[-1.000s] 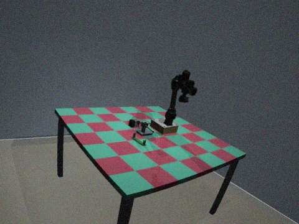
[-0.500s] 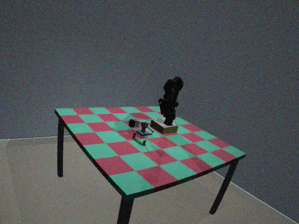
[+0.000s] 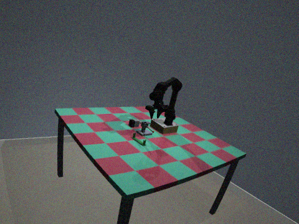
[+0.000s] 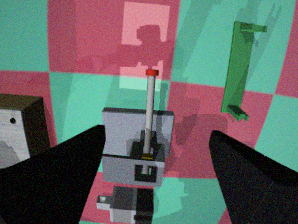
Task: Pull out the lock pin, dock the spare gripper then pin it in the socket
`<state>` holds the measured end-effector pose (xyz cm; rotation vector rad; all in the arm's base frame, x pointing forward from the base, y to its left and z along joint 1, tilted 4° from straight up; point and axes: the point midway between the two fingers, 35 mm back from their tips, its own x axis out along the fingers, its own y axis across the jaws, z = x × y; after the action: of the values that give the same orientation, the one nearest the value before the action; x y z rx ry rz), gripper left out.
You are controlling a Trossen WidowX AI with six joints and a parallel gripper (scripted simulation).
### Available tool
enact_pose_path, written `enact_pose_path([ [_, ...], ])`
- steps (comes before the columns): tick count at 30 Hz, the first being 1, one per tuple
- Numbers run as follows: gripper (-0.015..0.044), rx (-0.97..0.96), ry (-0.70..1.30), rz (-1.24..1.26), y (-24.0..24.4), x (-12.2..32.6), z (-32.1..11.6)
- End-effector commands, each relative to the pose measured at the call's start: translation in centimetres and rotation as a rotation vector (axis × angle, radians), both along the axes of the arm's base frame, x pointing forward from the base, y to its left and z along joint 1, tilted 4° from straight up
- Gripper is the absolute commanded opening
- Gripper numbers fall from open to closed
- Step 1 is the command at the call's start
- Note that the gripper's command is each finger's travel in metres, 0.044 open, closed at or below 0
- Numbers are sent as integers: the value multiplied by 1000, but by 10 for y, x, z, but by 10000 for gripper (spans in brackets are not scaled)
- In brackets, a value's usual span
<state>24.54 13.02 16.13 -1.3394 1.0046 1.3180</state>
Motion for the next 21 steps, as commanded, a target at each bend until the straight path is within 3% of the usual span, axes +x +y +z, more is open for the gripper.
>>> enact_pose_path([
  [1, 300, -11, 13, -11, -2, 0, -14],
  [7, 300, -9, 15, -12, -3, 4, -69],
  [21, 300, -9, 15, -12, -1, 6, -88],
])
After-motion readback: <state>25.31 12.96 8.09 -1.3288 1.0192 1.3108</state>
